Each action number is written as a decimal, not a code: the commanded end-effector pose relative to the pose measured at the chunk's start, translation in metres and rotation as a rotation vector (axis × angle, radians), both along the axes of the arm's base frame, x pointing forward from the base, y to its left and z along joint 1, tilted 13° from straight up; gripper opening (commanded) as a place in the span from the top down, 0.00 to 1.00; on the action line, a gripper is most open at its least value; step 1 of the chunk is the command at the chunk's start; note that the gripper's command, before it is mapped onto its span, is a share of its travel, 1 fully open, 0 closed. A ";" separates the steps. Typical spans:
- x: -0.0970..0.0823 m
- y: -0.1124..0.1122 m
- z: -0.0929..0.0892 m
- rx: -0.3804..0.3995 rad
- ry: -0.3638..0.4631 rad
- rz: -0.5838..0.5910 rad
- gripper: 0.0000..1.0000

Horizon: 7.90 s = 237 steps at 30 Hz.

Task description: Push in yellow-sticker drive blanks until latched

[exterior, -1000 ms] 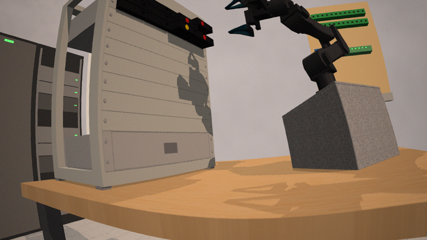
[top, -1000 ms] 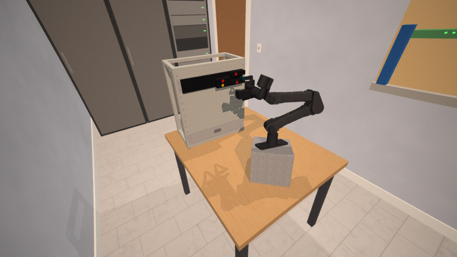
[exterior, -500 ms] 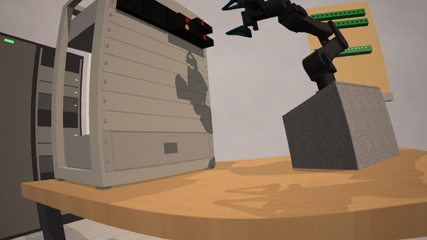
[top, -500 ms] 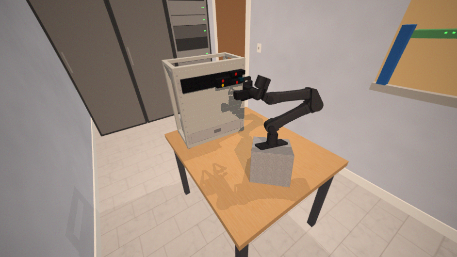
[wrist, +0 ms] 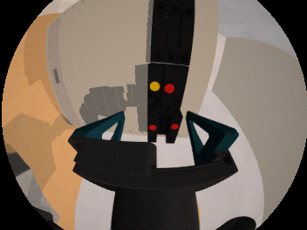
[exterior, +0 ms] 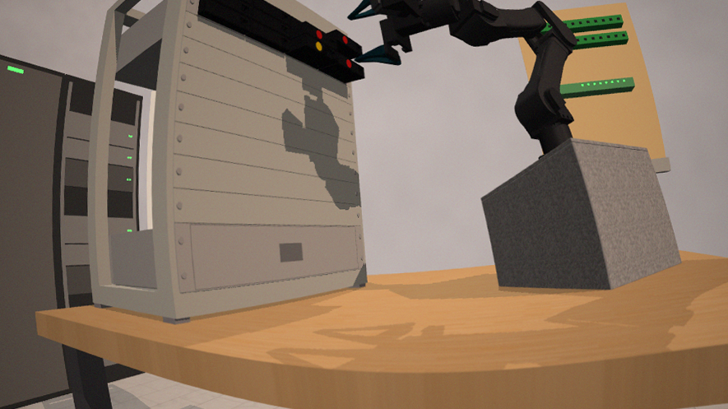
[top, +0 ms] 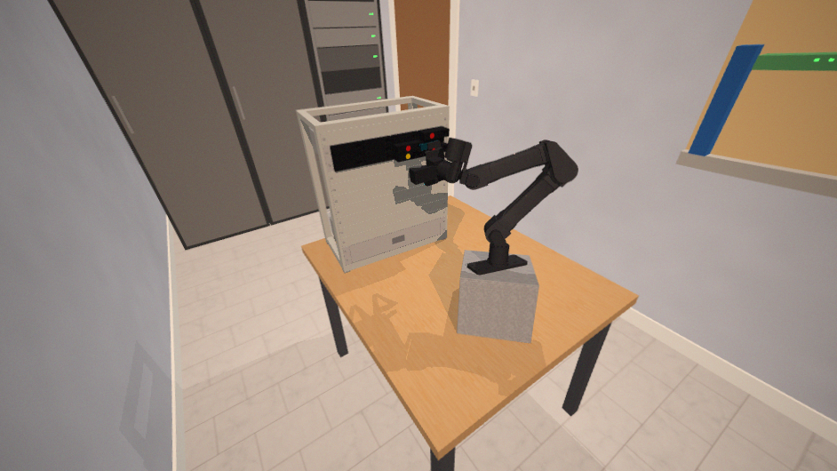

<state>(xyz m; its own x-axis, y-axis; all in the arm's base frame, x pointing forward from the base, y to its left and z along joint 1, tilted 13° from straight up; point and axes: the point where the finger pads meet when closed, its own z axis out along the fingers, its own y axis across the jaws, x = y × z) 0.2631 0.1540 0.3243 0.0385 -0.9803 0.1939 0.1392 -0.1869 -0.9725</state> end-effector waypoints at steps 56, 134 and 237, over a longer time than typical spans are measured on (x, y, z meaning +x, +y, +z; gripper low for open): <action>0.015 0.018 0.019 0.070 -0.043 0.028 0.00; 0.013 -0.087 0.053 0.069 -0.054 0.026 0.00; -0.013 0.012 -0.010 0.040 -0.029 0.030 1.00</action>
